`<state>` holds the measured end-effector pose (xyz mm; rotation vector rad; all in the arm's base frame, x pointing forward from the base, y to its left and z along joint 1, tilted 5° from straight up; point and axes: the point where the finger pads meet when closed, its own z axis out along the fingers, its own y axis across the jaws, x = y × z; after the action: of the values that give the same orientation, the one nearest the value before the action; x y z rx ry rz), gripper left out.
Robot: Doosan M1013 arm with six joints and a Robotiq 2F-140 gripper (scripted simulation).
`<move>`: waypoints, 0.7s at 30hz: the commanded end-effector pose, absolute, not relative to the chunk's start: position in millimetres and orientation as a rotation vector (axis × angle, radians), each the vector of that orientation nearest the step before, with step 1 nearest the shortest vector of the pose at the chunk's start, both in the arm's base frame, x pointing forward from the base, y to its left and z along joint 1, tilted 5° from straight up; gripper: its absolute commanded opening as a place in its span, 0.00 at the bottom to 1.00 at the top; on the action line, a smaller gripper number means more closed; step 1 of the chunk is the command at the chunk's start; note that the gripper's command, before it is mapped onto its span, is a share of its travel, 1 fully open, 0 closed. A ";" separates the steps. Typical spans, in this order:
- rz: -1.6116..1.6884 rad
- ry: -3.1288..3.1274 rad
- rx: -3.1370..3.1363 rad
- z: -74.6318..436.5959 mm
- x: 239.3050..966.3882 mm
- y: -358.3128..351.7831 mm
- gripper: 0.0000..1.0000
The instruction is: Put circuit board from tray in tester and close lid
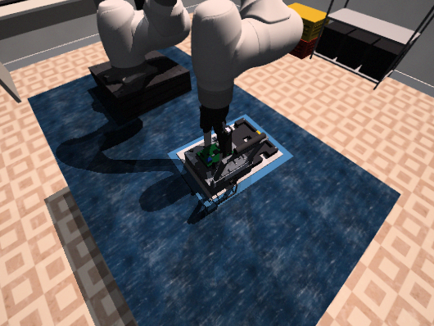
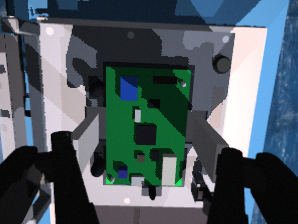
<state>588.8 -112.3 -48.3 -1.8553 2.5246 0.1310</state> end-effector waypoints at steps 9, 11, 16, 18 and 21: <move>0.131 2.524 -1.855 -48.1 588.8 -112.3 0.58; 0.131 2.524 -1.855 -47.7 588.8 -112.3 0.58; 0.131 2.524 -1.855 -44.6 589.0 -112.6 0.58; 0.131 2.524 -1.855 -42.2 589.1 -112.7 0.58; 0.131 2.524 -1.855 -40.7 589.1 -112.8 0.58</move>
<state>589.1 -112.8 -41.8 -1.8552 2.5245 0.1310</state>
